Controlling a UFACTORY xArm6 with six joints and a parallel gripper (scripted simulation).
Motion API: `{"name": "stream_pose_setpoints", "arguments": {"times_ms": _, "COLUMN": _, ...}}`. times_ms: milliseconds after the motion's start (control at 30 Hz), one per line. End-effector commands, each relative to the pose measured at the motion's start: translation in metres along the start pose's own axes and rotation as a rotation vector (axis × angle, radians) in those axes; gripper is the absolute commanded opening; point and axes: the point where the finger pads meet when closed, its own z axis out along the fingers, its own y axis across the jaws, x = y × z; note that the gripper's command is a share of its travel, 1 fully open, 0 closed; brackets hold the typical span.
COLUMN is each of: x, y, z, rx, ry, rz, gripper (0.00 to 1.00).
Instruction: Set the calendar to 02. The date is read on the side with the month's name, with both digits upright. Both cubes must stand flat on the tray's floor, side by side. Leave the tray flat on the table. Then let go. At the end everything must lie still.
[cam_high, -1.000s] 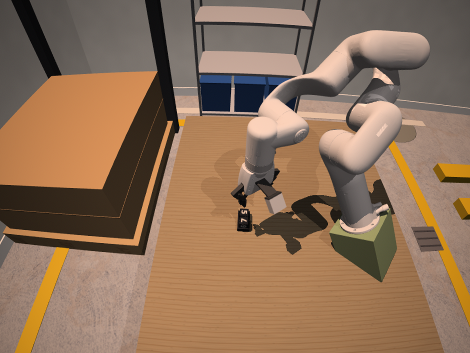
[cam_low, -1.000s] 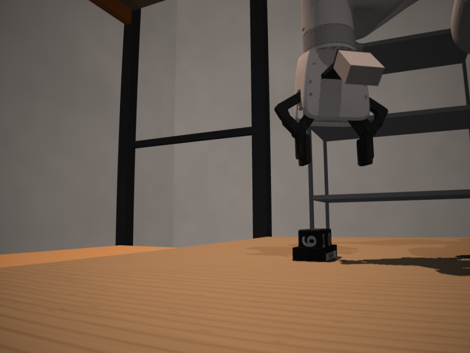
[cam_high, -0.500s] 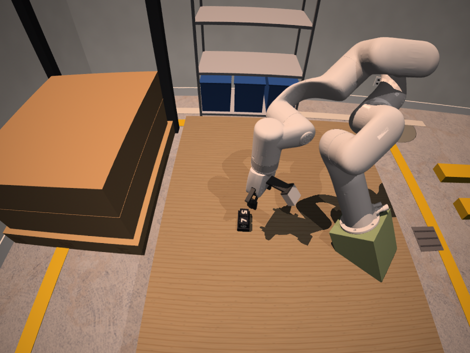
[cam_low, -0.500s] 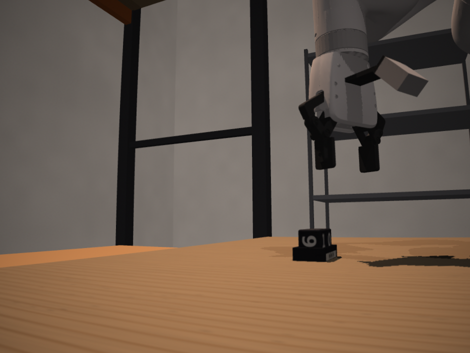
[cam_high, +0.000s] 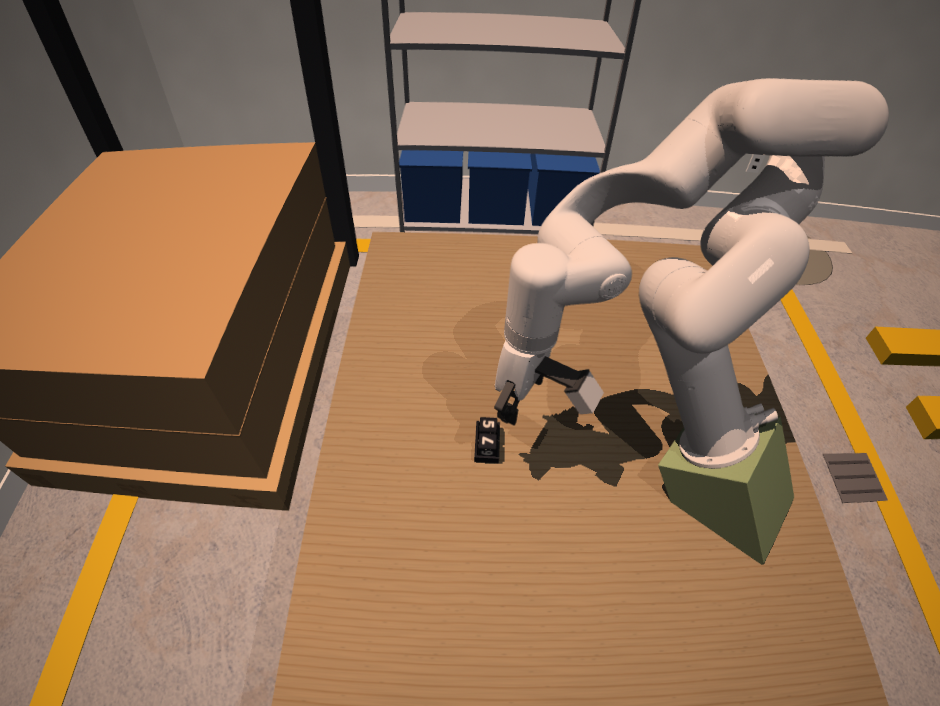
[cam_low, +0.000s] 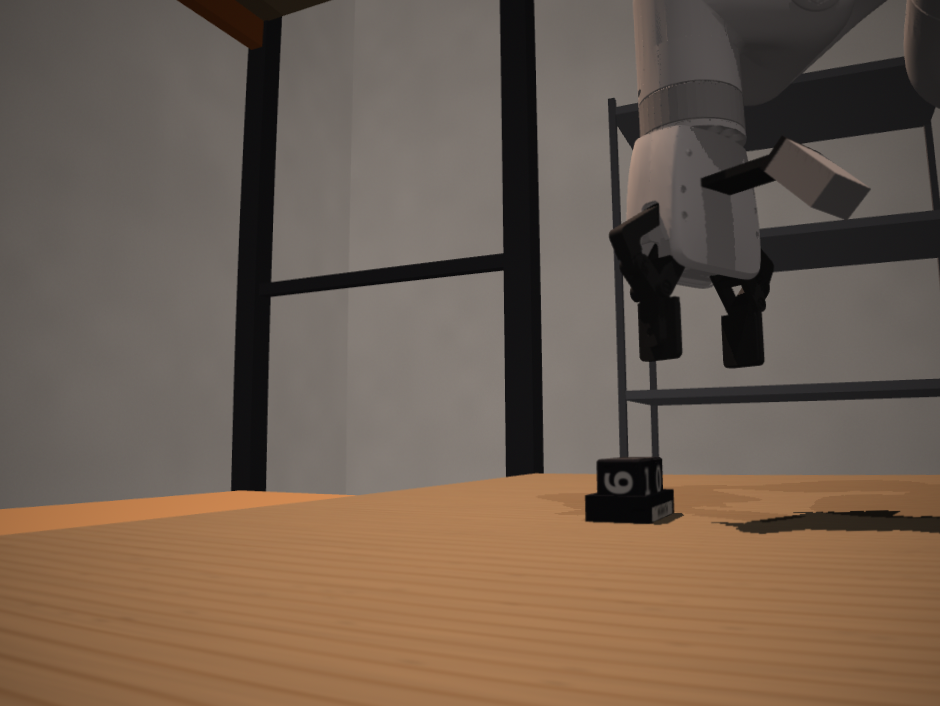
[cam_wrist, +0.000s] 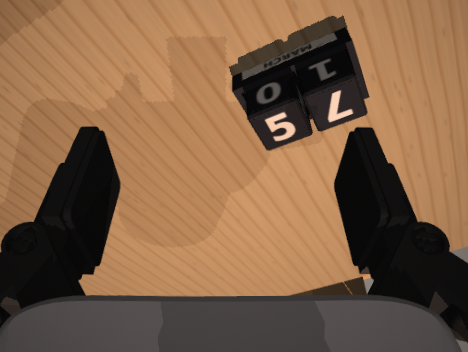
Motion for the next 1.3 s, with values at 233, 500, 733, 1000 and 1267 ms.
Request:
{"name": "stream_pose_setpoints", "arguments": {"times_ms": 233, "x": -0.003, "y": 0.001, "z": 0.04, "rx": -0.002, "ry": -0.002, "rz": 0.001, "gripper": 1.0}}
{"name": "stream_pose_setpoints", "arguments": {"times_ms": 500, "x": -0.003, "y": 0.001, "z": 0.043, "rx": -0.002, "ry": -0.001, "rz": 0.001, "gripper": 1.0}}
{"name": "stream_pose_setpoints", "arguments": {"times_ms": 733, "x": -0.003, "y": 0.001, "z": 0.043, "rx": -0.002, "ry": -0.001, "rz": 0.001, "gripper": 1.0}}
{"name": "stream_pose_setpoints", "arguments": {"times_ms": 1000, "x": -0.003, "y": 0.001, "z": 0.043, "rx": -0.002, "ry": -0.001, "rz": 0.001, "gripper": 1.0}}
{"name": "stream_pose_setpoints", "arguments": {"times_ms": 1267, "x": -0.003, "y": 0.001, "z": 0.043, "rx": -0.002, "ry": -0.001, "rz": 0.001, "gripper": 1.0}}
